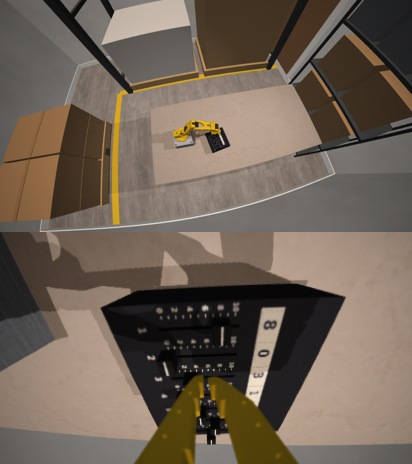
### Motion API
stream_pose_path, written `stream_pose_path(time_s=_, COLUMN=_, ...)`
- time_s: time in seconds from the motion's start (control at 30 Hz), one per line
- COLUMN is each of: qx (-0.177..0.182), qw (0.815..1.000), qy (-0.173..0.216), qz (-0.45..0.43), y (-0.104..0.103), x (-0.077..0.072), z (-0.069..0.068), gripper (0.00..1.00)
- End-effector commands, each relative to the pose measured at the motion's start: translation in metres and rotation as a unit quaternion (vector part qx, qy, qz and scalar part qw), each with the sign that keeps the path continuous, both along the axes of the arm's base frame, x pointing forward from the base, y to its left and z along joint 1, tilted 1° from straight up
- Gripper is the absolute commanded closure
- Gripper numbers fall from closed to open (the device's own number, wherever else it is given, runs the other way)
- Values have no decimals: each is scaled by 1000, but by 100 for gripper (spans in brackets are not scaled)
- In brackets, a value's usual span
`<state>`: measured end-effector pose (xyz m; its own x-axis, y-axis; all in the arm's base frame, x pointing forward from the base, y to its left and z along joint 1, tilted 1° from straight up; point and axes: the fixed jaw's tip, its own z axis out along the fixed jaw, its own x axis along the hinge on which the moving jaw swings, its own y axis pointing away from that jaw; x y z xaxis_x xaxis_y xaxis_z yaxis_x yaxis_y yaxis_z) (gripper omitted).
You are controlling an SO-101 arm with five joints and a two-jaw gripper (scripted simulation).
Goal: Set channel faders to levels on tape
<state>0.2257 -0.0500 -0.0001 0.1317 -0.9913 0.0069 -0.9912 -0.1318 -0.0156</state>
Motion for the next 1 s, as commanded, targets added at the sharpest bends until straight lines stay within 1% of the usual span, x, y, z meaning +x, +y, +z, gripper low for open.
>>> stream_pose_path(time_s=0.0, qx=1, qw=1000, qy=1, qz=0, y=-1, x=0, z=1, gripper=100)
stream_pose_path(time_s=0.33, qx=1, qw=1000, qy=1, qz=0, y=-1, x=0, z=3, gripper=100)
stream_pose_path(time_s=0.97, qx=1, qw=1000, qy=1, qz=0, y=0, x=3, z=24, gripper=100)
